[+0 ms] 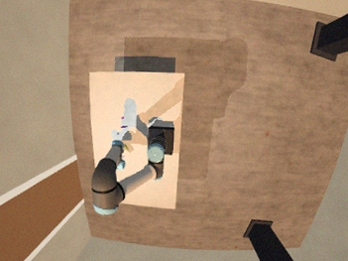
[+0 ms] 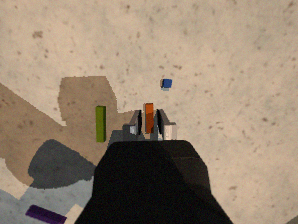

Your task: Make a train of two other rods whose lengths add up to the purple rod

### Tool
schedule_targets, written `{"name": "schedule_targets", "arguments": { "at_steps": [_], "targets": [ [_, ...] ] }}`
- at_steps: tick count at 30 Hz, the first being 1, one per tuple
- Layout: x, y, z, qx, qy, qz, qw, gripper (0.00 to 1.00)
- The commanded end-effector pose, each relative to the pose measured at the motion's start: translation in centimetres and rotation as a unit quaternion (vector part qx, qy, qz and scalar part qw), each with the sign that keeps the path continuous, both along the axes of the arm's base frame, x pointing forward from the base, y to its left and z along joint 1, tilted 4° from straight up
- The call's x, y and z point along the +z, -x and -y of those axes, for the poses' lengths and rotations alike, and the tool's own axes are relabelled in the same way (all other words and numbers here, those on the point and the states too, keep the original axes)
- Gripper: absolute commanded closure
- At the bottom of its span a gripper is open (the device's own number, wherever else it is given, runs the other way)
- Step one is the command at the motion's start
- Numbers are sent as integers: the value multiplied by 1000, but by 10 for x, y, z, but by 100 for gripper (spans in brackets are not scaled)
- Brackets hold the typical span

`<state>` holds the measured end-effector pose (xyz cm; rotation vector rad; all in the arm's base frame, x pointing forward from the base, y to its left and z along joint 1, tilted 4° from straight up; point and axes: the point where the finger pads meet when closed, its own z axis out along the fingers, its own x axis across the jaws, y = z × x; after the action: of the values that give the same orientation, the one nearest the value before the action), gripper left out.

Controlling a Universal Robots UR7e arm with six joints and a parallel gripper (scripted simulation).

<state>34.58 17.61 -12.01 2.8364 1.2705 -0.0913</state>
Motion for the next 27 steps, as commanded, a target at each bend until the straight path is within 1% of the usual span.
{"name": "schedule_targets", "arguments": {
  "at_steps": [1,20,21,27],
  "targets": [
    [0,0,0,0,0,1,1000,46],
    [0,0,0,0,0,1,1000,46],
    [0,0,0,0,0,1,1000,76],
    [0,0,0,0,0,1,1000,76]
  ]
}}
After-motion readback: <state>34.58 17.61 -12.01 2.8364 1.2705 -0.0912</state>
